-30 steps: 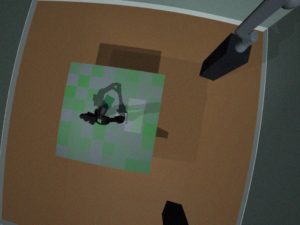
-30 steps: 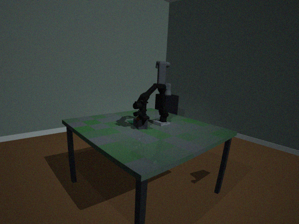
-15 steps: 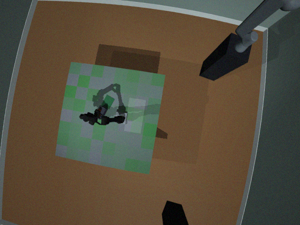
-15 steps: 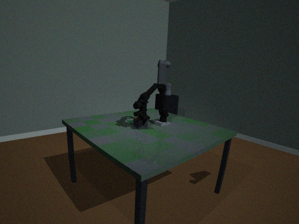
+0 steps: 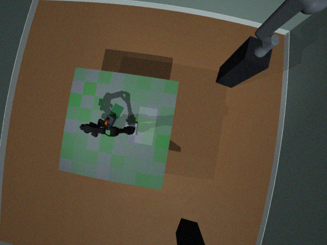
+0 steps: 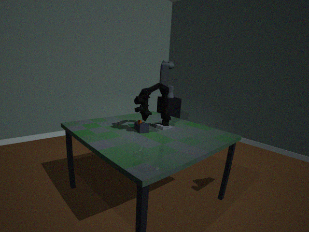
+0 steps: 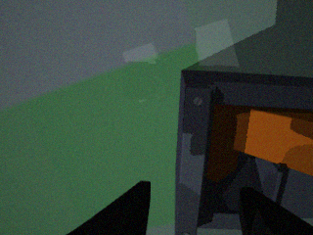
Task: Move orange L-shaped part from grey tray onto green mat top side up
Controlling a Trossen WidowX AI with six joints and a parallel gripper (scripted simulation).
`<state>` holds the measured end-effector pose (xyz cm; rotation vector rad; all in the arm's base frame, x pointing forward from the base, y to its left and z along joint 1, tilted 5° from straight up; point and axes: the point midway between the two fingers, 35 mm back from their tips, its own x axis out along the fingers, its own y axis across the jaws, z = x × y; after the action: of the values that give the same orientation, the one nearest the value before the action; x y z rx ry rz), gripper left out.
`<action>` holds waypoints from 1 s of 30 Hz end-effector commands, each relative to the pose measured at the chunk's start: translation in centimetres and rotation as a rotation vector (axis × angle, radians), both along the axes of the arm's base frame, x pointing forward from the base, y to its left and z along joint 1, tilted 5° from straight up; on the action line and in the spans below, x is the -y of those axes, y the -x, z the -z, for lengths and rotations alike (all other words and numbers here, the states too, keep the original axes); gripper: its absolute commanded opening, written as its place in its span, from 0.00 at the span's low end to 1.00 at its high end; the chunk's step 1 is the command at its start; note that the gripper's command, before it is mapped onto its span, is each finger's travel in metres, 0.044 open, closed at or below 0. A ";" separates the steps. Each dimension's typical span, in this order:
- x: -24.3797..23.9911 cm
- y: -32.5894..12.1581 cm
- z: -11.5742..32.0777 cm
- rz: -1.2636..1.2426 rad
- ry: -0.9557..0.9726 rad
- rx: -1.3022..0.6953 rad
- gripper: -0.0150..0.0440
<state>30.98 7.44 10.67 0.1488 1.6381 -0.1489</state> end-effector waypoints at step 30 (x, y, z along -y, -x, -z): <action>0.3 0.0 -2.8 0.000 -0.006 0.023 0.56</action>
<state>30.96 7.14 13.60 0.1548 1.6152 -0.1411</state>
